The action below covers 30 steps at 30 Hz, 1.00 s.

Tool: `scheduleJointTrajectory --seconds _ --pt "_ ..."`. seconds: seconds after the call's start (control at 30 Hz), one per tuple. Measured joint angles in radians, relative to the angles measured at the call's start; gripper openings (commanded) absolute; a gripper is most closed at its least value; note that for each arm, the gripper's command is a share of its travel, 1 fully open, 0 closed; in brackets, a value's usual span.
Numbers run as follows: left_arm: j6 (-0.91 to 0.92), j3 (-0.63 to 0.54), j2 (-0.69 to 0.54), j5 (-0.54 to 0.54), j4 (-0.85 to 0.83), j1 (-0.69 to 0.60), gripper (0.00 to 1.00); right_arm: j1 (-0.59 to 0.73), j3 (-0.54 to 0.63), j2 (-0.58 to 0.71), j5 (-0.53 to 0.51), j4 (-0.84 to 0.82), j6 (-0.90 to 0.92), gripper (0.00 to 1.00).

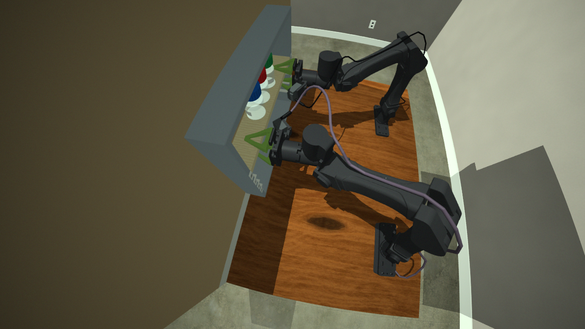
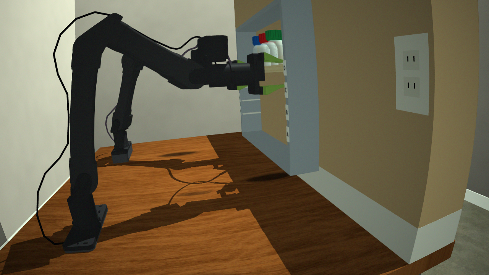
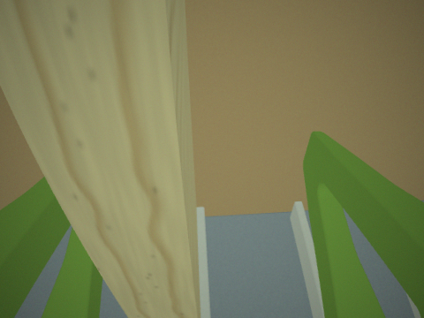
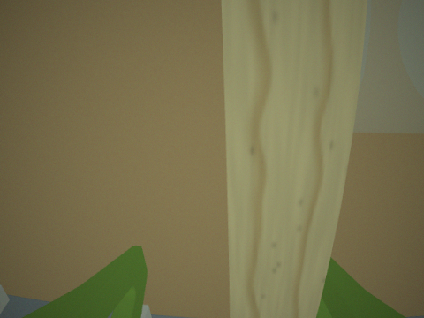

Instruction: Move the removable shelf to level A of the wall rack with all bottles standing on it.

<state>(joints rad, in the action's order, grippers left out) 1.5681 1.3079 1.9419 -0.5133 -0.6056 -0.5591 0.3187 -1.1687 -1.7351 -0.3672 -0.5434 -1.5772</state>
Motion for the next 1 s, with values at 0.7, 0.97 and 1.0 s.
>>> scheduleJointTrajectory --seconds 0.7,0.97,1.0 --pt "0.0 0.014 -0.001 0.0 -0.029 0.0 0.18 0.0 -0.015 0.001 0.0 -0.021 0.0 0.18" --pt "0.003 0.015 -0.001 0.002 -0.029 0.0 0.0 0.0 -0.016 0.001 0.001 -0.022 -0.001 0.0" --pt "0.003 0.015 -0.001 0.002 -0.029 0.0 0.0 0.0 -0.016 0.001 0.001 -0.022 -0.001 0.0"
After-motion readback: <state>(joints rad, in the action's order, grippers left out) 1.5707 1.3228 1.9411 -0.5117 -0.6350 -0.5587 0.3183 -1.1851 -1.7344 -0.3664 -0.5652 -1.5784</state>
